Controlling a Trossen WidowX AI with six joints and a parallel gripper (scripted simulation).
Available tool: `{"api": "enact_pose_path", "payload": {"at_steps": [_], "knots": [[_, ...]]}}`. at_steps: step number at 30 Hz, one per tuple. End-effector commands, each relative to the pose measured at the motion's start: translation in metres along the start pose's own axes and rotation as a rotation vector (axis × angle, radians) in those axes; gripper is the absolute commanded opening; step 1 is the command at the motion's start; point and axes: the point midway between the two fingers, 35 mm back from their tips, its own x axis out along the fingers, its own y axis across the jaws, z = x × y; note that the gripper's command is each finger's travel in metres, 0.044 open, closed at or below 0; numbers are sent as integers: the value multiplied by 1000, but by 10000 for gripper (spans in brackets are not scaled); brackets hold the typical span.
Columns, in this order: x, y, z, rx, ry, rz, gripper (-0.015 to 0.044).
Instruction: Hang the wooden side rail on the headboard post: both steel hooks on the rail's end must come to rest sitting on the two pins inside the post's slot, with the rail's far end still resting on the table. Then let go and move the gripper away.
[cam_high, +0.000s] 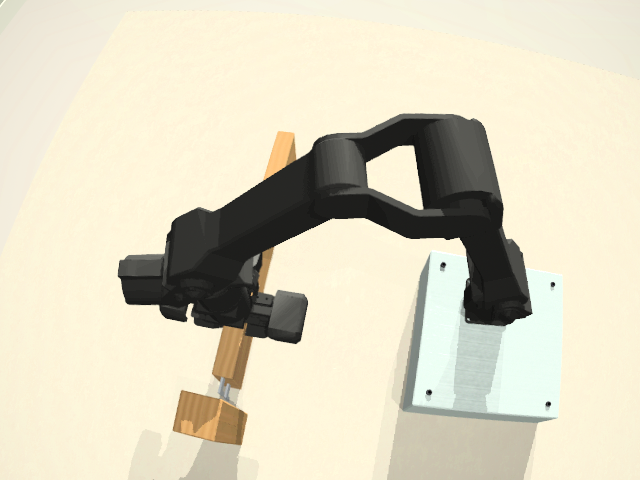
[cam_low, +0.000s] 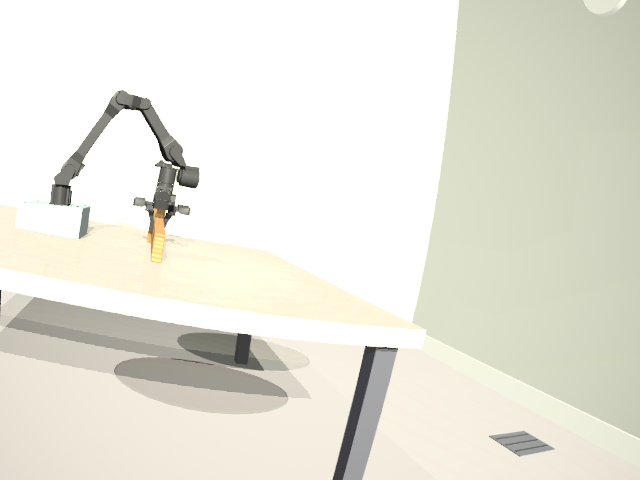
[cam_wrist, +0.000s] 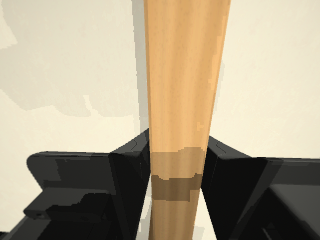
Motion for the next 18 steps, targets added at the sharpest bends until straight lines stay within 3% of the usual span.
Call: {"api": "enact_pose_path", "payload": {"at_steps": [1,18], "knots": [[-2,2,-1,1,2,7,0],[-1,0,-3,1,2,7,0]]}}
